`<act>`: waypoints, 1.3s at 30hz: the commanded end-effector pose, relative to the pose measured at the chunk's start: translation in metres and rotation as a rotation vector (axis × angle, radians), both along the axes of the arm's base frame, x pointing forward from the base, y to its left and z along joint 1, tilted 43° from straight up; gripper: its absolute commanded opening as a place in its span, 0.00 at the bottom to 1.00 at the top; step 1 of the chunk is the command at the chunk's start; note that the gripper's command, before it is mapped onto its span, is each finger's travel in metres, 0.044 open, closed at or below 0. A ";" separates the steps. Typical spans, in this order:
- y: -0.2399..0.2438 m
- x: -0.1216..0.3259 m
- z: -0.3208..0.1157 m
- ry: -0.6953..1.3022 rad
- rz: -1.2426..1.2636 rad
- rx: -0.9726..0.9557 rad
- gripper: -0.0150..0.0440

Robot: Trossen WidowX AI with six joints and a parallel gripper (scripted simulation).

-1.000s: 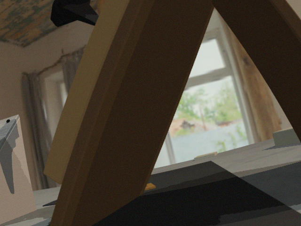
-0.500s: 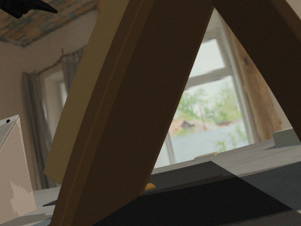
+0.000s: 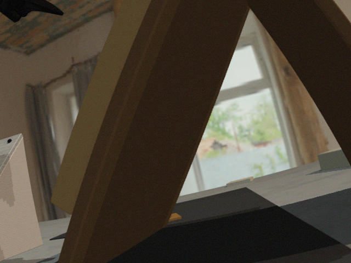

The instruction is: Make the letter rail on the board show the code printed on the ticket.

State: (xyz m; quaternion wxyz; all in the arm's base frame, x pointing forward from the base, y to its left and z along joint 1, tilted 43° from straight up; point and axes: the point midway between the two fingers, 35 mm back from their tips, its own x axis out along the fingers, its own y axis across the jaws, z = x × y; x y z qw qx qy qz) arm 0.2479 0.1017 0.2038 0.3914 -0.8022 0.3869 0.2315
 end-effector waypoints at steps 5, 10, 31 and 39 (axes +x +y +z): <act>0.014 0.005 -0.039 -0.036 -0.166 0.093 0.83; 0.027 0.013 -0.078 -0.161 -0.481 0.292 0.83; 0.041 0.014 -0.218 -0.786 -1.588 0.786 0.83; 0.036 0.005 -0.259 -1.058 -1.895 0.875 0.83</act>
